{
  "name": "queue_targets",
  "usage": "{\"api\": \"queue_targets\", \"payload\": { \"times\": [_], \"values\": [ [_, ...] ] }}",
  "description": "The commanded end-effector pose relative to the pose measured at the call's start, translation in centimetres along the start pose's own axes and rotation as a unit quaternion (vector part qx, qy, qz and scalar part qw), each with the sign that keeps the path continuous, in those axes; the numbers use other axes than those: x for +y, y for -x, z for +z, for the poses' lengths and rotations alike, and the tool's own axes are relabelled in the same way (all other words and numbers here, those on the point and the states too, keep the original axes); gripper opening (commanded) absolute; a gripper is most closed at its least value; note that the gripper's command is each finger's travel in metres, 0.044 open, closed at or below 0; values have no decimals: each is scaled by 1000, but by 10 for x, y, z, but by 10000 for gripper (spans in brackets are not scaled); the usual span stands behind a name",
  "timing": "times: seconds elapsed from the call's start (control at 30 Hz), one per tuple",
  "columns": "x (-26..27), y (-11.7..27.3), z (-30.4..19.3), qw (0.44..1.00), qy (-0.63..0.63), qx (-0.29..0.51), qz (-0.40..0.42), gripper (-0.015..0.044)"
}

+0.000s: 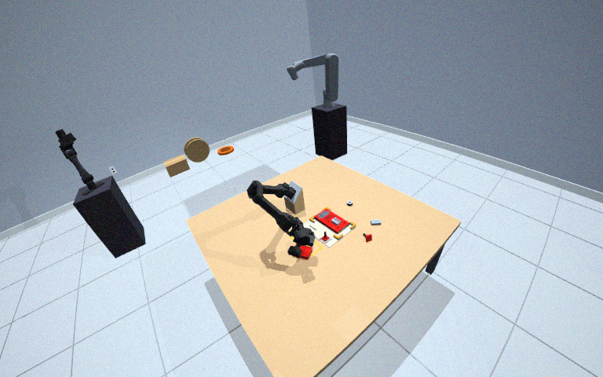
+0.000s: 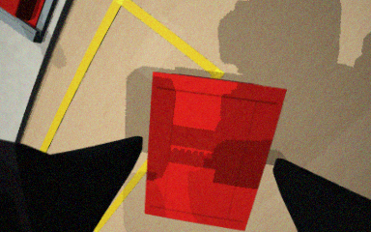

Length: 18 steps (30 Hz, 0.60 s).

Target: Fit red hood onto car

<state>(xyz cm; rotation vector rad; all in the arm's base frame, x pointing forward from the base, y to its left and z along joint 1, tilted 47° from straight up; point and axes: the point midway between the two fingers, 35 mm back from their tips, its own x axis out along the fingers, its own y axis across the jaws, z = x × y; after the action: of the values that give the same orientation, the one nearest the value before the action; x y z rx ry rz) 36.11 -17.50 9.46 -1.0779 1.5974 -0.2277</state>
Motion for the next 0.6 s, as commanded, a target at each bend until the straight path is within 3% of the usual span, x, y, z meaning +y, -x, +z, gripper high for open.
{"api": "queue_targets", "payload": {
  "times": [0.0, 0.23, 0.33, 0.57],
  "values": [
    [2, -3, 0, 1000, 3, -1, 2, 440],
    [2, -6, 0, 1000, 3, -1, 2, 440],
    [0, -4, 0, 1000, 0, 0, 0, 361],
    [0, -4, 0, 1000, 0, 0, 0, 315]
  ]
}}
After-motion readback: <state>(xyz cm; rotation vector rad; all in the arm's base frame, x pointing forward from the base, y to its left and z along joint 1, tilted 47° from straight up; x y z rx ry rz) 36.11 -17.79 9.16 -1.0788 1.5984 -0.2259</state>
